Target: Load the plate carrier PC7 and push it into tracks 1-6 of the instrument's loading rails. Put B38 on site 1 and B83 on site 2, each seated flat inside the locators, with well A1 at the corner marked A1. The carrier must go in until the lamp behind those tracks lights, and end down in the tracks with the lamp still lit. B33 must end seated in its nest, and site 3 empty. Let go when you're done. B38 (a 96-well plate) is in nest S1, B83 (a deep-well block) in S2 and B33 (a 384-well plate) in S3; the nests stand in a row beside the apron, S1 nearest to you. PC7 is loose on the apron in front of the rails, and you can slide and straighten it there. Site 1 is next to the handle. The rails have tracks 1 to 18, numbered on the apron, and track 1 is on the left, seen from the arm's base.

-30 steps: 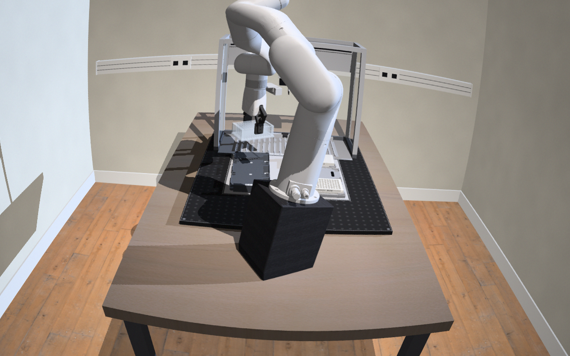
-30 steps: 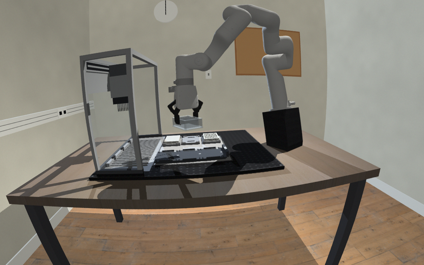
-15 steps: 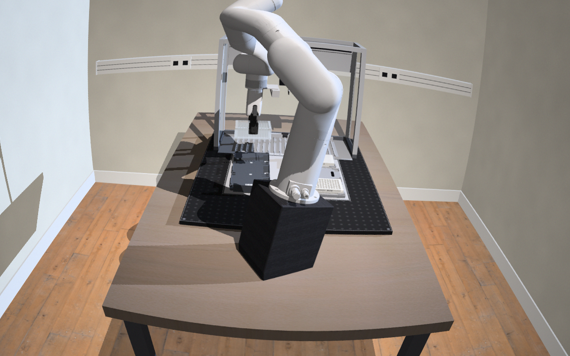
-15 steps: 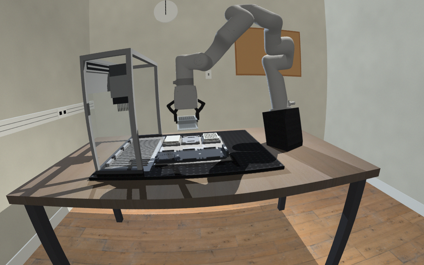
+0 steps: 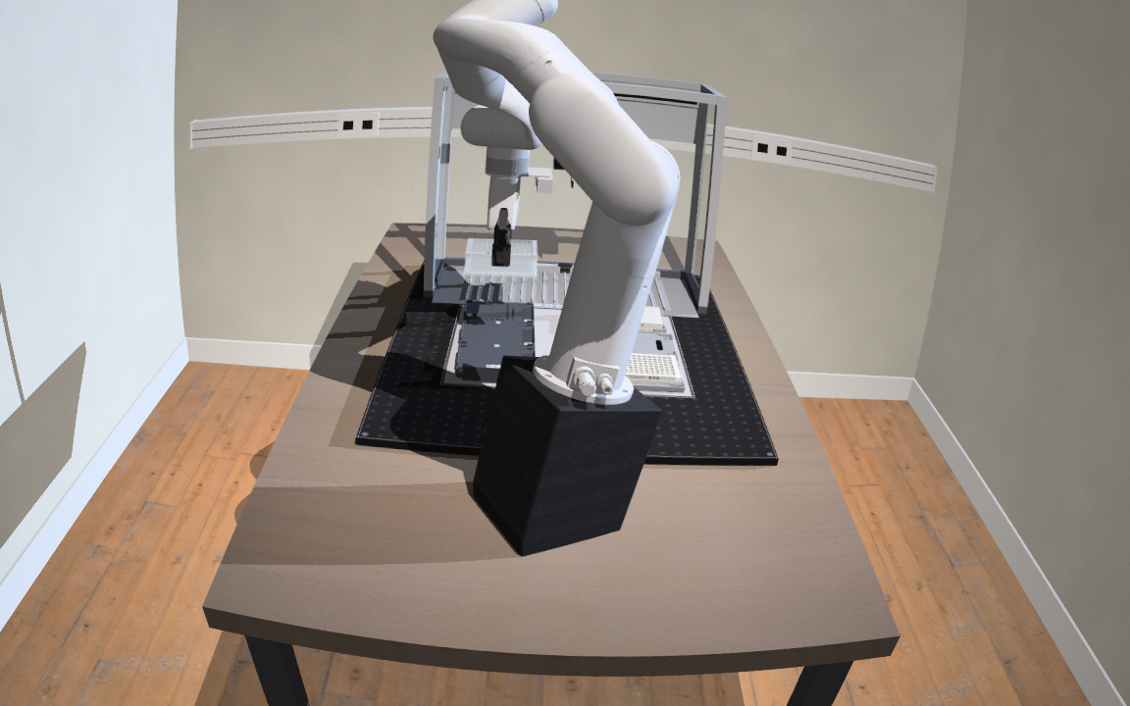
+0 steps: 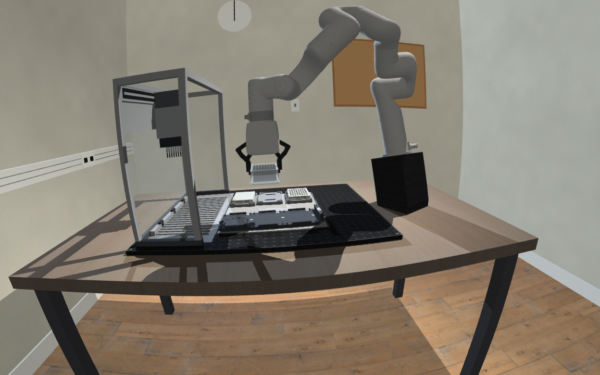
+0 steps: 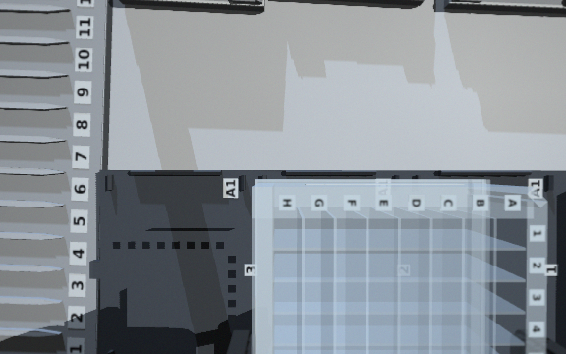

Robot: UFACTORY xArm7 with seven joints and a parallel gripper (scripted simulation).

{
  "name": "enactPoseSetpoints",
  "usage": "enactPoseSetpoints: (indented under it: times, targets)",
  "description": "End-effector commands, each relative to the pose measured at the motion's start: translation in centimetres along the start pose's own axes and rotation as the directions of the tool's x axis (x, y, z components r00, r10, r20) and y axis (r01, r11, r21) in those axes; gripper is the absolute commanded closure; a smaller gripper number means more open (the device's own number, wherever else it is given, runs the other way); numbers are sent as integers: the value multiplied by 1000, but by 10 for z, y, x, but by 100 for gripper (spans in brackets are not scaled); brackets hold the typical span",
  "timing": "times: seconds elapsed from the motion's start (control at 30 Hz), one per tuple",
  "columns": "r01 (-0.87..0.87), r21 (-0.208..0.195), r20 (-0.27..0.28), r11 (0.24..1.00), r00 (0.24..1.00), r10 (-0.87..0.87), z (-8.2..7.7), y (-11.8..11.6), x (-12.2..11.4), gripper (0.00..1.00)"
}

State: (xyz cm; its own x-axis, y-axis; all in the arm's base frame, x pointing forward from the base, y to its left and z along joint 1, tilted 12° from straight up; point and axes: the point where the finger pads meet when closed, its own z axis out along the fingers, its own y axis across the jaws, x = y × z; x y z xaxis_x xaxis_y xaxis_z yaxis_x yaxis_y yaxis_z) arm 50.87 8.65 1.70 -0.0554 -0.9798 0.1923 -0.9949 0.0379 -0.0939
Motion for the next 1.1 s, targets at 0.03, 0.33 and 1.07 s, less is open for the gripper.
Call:
enactPoseSetpoints:
  times: [0.03, 0.33, 1.07]
  targets:
    - [0, 3, 1, 1000, 1000, 0, -1, -1, 0, 100]
    - [-1, 3, 1, 1000, 1000, 1, 12, -1, 0, 100]
    - [-1, 3, 1, 1000, 1000, 1, 42, -1, 0, 100]
